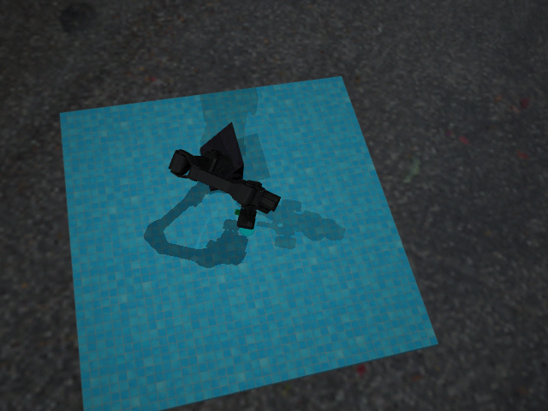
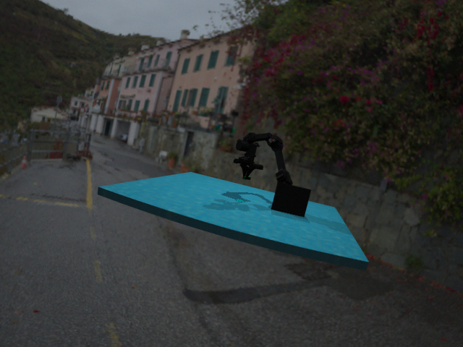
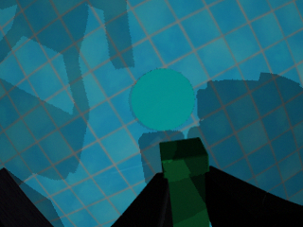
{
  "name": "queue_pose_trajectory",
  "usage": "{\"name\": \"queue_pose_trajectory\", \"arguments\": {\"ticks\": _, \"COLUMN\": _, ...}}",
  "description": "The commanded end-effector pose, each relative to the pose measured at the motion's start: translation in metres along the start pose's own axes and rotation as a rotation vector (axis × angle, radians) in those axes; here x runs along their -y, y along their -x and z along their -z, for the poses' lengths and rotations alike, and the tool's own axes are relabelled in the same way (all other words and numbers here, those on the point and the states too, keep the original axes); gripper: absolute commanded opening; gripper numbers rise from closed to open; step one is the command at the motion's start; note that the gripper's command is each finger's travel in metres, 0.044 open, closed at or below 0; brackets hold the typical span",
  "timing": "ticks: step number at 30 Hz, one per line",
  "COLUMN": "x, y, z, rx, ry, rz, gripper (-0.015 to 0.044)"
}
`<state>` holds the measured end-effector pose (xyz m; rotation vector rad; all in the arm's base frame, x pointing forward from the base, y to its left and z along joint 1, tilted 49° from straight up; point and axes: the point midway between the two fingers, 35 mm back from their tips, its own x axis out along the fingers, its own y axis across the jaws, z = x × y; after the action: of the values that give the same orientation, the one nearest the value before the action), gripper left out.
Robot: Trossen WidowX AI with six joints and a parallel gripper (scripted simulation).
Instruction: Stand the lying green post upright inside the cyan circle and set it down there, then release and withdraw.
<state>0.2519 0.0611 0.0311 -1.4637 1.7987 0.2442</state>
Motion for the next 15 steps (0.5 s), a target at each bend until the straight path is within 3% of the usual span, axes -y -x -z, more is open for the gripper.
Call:
{"name": "queue_pose_trajectory", "arguments": {"ticks": 1, "x": -0.0019, "y": -0.0022, "z": 0.0000, "rx": 0.009, "ry": -0.003, "rz": -0.022, "gripper": 0.0023}}
{"name": "queue_pose_trajectory", "arguments": {"ticks": 15, "x": -0.0068, "y": -0.0107, "z": 0.0036, "rx": 0.067, "ry": -0.001, "rz": -0.112, "gripper": 0.0023}}
